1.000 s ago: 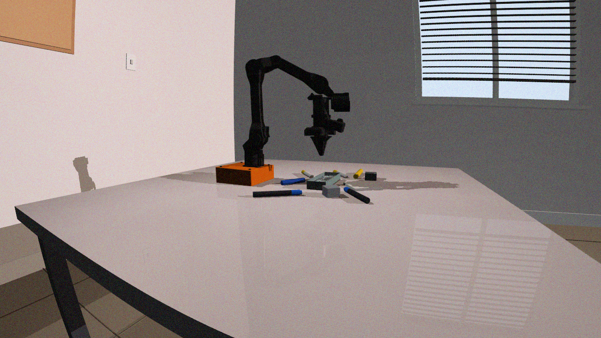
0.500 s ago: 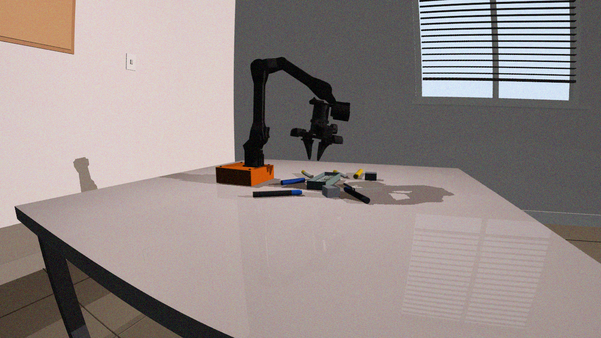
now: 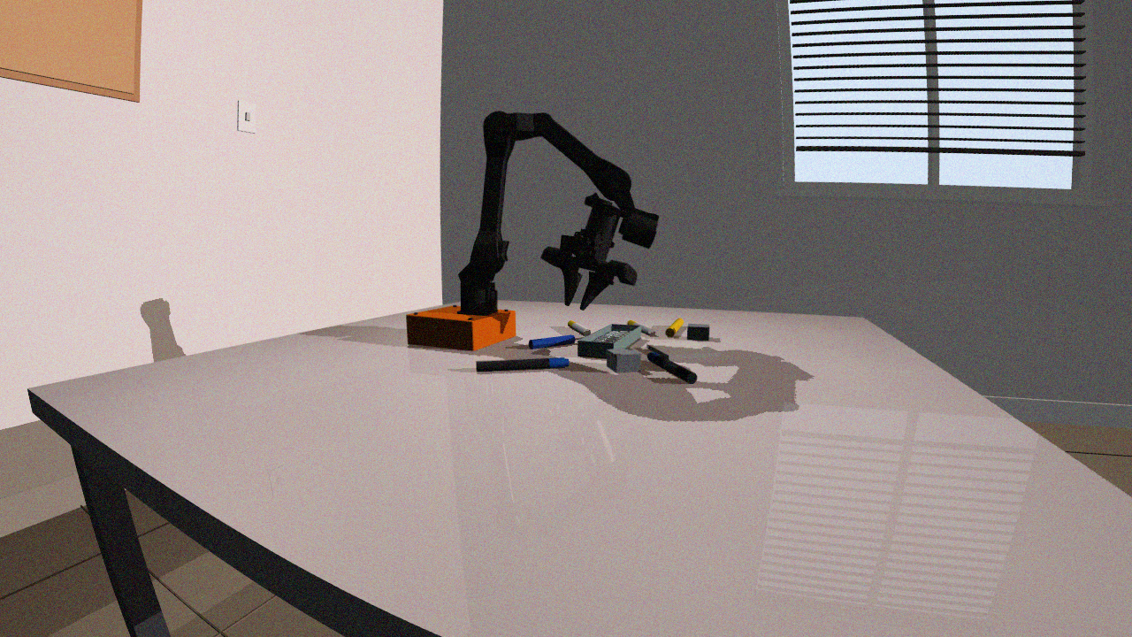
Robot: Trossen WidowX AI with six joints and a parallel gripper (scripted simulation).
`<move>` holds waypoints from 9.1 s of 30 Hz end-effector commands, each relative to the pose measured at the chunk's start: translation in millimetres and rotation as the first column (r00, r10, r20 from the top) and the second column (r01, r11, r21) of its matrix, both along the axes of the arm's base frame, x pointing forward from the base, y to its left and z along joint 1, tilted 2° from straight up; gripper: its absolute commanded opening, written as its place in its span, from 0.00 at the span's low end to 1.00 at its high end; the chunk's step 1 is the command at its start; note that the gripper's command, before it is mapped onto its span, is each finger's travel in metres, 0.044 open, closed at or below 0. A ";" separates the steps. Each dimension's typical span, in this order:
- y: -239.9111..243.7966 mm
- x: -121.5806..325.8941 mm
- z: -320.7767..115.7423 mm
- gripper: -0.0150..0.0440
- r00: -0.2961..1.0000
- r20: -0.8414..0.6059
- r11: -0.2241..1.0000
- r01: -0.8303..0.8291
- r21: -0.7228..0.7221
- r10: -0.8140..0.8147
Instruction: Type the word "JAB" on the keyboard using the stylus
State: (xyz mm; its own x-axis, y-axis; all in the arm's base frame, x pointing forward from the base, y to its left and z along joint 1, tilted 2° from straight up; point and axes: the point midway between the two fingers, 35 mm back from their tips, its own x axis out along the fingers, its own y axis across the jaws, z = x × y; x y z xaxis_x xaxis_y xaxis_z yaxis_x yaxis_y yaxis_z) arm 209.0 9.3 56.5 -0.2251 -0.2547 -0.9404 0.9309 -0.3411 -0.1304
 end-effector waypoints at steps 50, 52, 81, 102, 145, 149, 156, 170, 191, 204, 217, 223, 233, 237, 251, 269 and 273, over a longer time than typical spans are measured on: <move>-6.3 -12.9 -39.2 0.51 0.914 0.096 0.891 0.405 -0.207 -0.394; -6.4 -12.8 -40.5 0.51 0.914 0.096 0.891 0.405 -0.207 -0.394; -6.4 -11.5 -65.5 0.51 0.914 0.096 0.891 0.405 -0.207 -0.394; -5.9 -12.7 -19.3 0.25 0.915 0.095 0.892 0.404 -0.203 -0.392; -35.7 -10.2 -25.3 0.25 0.924 0.097 0.909 -0.339 -0.244 0.371; -35.6 -9.6 -31.8 0.25 0.924 0.097 0.909 -0.339 -0.244 0.371; -35.5 -9.0 -43.1 0.25 0.924 0.097 0.909 -0.339 -0.244 0.371; -35.9 -9.8 -64.0 0.25 0.924 0.097 0.909 -0.339 -0.244 0.371; -35.9 -11.7 -6.1 0.51 0.924 0.098 0.909 -0.339 -0.244 0.370; -42.9 -16.8 -14.5 0.51 0.688 -0.092 0.694 -0.719 0.049 0.720; -52.9 -23.7 -21.6 0.51 -0.166 0.216 -0.248 -0.865 0.437 0.962; -56.7 -23.5 -21.1 0.51 -0.448 0.392 -0.580 -0.738 0.345 0.804; -63.1 -20.7 -17.6 0.51 -0.789 0.461 -0.904 -0.422 0.074 0.406; -66.8 -18.7 -15.2 0.51 -0.883 0.414 -0.964 -0.264 -0.043 0.223; -81.5 -11.8 -6.1 0.51 -0.932 0.016 -0.914 0.351 -0.203 -0.361; -81.6 -11.7 -7.4 0.51 -0.931 0.013 -0.913 0.355 -0.203 -0.365; -81.6 -11.5 -11.8 0.51 -0.931 0.013 -0.913 0.355 -0.203 -0.365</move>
State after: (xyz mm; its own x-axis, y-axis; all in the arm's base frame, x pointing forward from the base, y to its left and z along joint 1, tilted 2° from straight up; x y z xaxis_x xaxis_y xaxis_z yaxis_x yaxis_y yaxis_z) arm 197.6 -72.9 47.8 0.0384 0.4838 -0.8744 -0.9990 -0.0002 -0.0439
